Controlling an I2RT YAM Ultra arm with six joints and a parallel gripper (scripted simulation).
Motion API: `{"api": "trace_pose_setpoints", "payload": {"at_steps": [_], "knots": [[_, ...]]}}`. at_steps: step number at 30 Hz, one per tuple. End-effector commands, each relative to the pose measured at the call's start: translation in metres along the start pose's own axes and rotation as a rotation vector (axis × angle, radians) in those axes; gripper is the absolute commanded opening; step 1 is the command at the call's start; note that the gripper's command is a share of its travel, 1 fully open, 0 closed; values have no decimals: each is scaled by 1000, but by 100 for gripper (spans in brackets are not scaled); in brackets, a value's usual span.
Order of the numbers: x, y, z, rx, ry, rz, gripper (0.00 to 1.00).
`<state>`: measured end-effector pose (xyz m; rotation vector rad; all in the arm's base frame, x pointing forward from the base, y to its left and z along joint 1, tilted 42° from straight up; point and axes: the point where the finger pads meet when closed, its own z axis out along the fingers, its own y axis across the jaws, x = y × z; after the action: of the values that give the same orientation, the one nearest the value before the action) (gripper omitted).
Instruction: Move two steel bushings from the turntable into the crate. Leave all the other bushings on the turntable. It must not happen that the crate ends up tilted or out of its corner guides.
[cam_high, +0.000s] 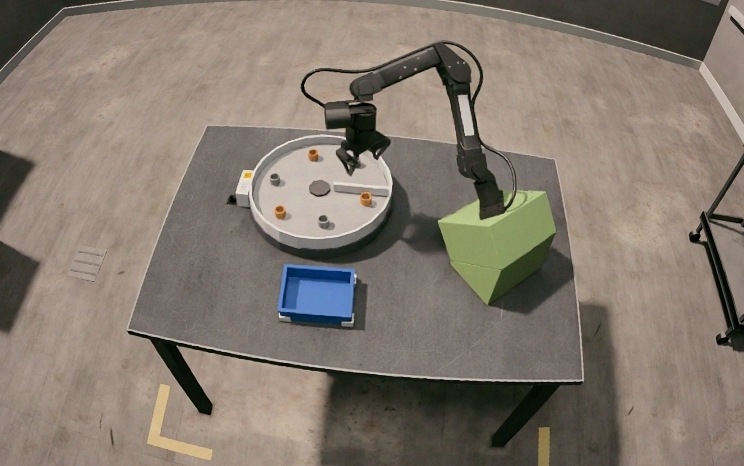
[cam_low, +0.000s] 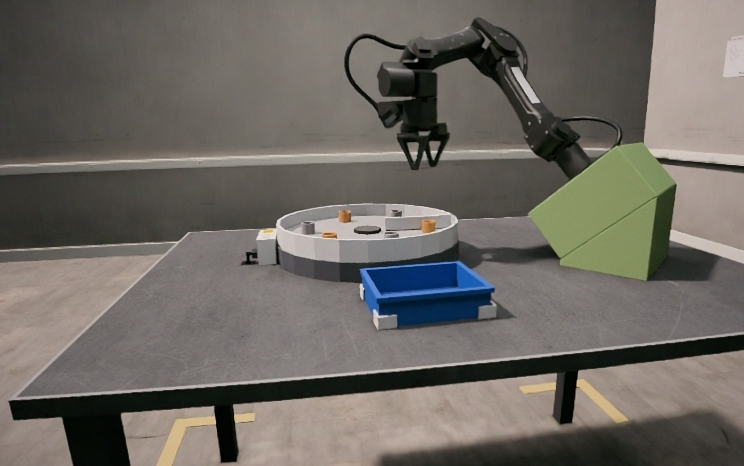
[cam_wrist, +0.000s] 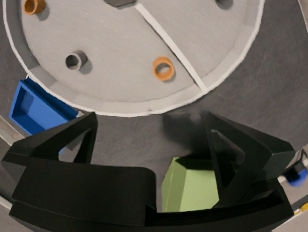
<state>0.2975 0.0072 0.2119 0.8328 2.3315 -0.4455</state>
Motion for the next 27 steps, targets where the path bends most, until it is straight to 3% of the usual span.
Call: {"api": "trace_pose_setpoints", "payload": {"at_steps": [1, 3, 19, 20, 27], "knots": [[1, -9, -2, 11, -17, 81, 100], [-4, -1, -2, 4, -22, 89, 100], [-5, -2, -3, 0, -24, 90, 100], [-5, -2, -3, 0, -24, 90, 11], [-5, -2, -3, 0, -24, 90, 11]]}}
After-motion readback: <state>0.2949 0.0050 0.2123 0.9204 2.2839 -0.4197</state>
